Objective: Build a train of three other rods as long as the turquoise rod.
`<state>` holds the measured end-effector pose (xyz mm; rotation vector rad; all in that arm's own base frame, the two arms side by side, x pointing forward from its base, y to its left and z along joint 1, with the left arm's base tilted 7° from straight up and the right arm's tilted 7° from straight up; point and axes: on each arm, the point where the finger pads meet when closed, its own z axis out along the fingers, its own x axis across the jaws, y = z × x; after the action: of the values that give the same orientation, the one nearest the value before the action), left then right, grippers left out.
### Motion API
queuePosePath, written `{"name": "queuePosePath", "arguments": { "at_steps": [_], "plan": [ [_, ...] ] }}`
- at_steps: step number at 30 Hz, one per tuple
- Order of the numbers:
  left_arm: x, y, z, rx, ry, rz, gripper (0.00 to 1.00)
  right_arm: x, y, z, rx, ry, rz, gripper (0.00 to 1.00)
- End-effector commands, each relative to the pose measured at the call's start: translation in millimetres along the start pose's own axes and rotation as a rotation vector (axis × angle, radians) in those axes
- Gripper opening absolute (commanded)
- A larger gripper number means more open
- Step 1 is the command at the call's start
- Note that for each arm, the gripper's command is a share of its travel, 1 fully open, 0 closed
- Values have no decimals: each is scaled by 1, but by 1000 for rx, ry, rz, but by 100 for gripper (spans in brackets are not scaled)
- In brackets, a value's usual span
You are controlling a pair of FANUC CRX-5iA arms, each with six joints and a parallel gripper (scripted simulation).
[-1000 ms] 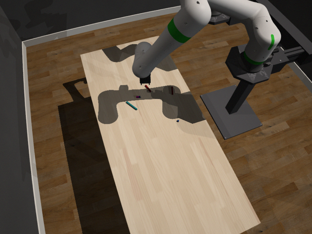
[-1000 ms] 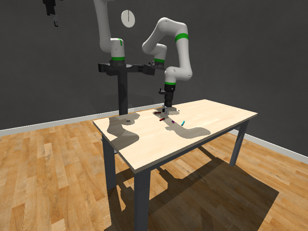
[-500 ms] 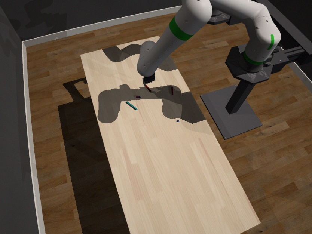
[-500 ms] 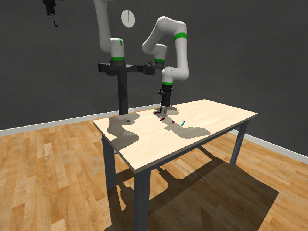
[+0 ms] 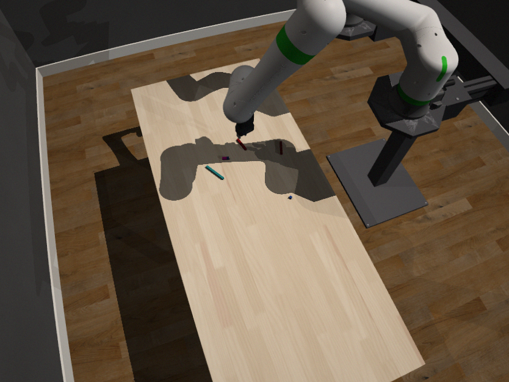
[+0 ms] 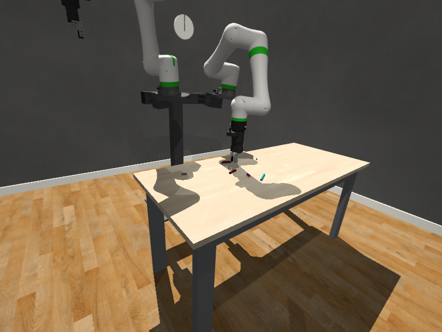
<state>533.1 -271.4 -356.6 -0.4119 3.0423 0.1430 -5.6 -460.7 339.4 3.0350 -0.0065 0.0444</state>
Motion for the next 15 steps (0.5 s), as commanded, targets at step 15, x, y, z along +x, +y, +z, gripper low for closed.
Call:
{"name": "queuePosePath", "arguments": {
  "at_steps": [15],
  "plan": [
    [-1, -1, 0, 1, -2, 0, 54, 0, 0, -1, -2, 0, 0, 100]
  ]
}}
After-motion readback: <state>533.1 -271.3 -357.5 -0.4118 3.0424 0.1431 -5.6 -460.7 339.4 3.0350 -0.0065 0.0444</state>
